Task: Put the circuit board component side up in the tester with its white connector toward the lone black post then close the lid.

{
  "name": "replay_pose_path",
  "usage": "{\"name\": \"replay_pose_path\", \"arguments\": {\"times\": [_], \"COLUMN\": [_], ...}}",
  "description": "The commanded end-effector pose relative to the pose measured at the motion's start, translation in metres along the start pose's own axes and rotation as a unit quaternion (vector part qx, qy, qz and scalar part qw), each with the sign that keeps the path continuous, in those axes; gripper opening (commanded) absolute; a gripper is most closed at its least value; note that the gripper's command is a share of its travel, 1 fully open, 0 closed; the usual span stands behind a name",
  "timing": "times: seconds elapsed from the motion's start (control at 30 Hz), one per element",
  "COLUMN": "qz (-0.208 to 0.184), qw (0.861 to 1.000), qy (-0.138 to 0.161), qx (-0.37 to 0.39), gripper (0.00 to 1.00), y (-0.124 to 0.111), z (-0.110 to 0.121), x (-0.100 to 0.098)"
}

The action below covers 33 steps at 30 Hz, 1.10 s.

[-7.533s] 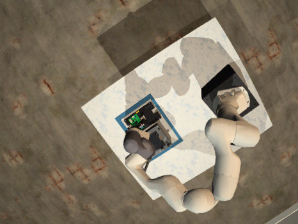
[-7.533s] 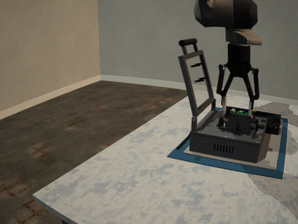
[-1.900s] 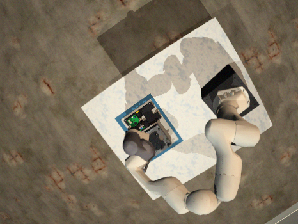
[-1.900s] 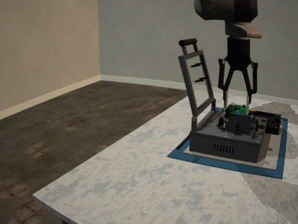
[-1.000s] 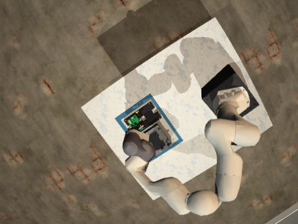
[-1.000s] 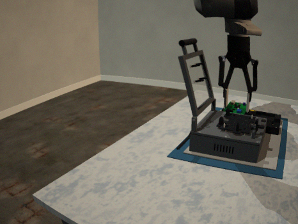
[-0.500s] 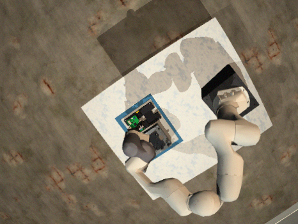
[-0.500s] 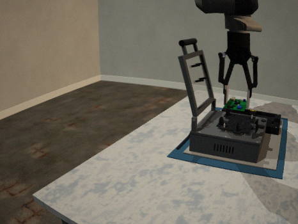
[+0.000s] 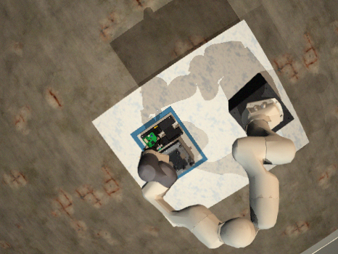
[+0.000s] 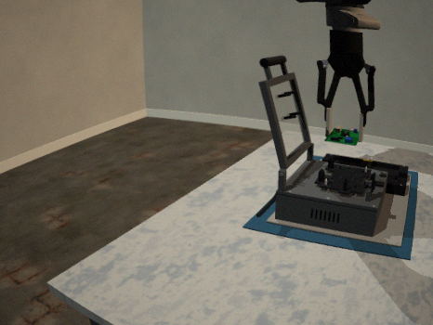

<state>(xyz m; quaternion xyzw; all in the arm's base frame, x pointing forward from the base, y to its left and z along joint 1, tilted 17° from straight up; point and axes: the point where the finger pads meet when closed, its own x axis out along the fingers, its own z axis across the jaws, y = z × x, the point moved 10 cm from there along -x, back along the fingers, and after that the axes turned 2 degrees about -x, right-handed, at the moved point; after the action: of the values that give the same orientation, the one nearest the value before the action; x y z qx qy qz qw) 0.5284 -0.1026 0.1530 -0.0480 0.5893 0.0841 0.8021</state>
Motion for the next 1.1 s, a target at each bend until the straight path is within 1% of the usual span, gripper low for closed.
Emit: {"name": "replay_pose_path", "arguments": {"times": [0.0, 0.17, 0.33, 1.07], "qz": [0.003, 0.003, 0.003, 0.003], "qw": [1.0, 1.0, 1.0, 1.0], "qy": [0.004, 0.004, 0.004, 0.004], "qx": [0.008, 0.008, 0.008, 0.008], "gripper": [0.46, 0.46, 0.46, 0.46], "y": [0.002, 0.002, 0.002, 0.002], "z": [-0.002, -0.002, -0.002, -0.002], "x": [-0.008, -0.017, -0.022, -0.023]}}
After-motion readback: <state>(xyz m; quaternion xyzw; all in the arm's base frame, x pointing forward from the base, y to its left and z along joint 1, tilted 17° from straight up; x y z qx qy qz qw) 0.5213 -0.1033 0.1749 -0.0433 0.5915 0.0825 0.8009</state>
